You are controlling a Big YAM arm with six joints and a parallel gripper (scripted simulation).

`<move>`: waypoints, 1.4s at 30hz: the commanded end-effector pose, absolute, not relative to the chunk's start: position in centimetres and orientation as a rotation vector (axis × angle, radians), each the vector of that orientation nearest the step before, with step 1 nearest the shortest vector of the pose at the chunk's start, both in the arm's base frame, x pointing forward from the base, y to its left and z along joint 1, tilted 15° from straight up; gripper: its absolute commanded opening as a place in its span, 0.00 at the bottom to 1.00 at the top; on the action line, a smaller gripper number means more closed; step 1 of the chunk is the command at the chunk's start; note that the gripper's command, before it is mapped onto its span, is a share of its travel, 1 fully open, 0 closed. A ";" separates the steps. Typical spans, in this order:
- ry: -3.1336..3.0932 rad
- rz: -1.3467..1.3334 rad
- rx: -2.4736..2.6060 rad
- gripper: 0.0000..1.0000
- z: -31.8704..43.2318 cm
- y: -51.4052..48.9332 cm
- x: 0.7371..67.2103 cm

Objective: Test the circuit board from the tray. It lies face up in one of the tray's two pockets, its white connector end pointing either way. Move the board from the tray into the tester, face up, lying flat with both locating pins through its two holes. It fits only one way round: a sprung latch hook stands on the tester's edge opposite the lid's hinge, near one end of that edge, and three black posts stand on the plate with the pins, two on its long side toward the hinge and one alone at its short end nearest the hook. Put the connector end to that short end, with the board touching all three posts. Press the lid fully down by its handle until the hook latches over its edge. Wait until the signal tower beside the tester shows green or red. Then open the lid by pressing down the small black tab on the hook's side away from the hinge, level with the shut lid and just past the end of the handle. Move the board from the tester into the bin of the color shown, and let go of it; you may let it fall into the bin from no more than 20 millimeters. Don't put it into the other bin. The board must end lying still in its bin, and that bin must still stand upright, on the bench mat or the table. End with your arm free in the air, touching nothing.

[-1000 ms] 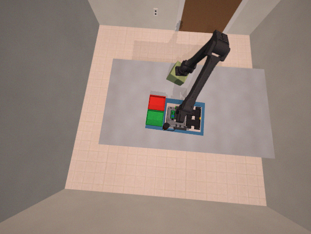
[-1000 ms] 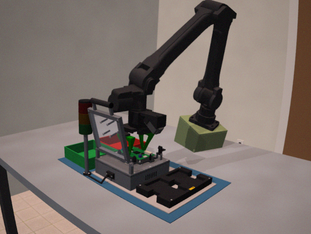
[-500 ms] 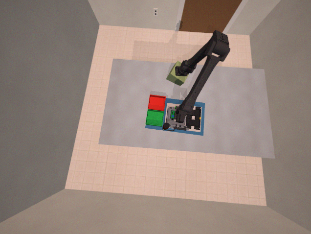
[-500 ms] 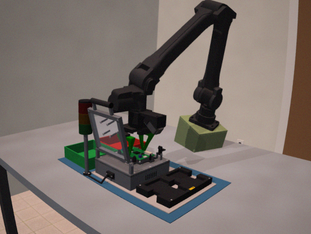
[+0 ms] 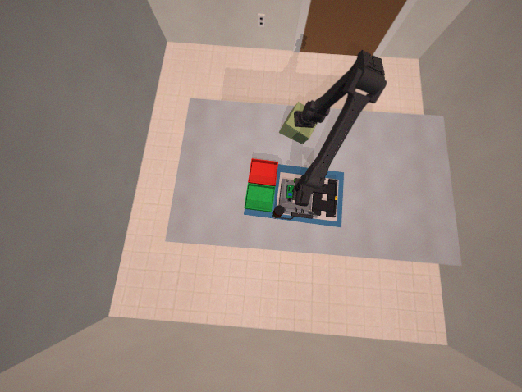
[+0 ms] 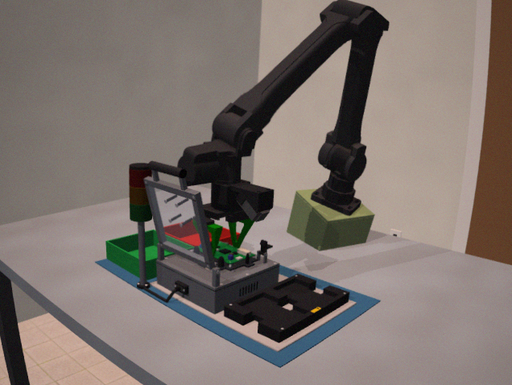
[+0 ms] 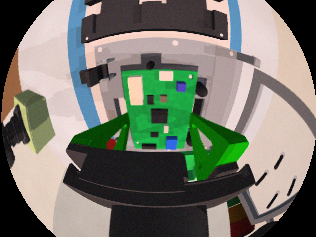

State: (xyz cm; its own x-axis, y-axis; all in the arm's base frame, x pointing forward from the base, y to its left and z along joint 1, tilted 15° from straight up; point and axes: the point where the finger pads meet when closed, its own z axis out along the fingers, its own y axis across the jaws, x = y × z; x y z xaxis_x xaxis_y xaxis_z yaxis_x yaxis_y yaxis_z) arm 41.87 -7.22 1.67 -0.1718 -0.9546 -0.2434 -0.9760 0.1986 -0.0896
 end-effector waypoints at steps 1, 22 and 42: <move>2.222 0.105 -1.835 0.72 1.8 -7.0 42.3; 2.220 0.102 -1.834 0.72 1.9 -7.0 42.4; 2.220 0.099 -1.833 0.72 1.9 -7.1 42.5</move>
State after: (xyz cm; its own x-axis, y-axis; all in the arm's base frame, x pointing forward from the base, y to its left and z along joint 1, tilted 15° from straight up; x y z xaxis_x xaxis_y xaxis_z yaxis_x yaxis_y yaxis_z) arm 41.86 -7.19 1.54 -0.1723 -0.9545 -0.2434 -0.9762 0.1985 -0.0874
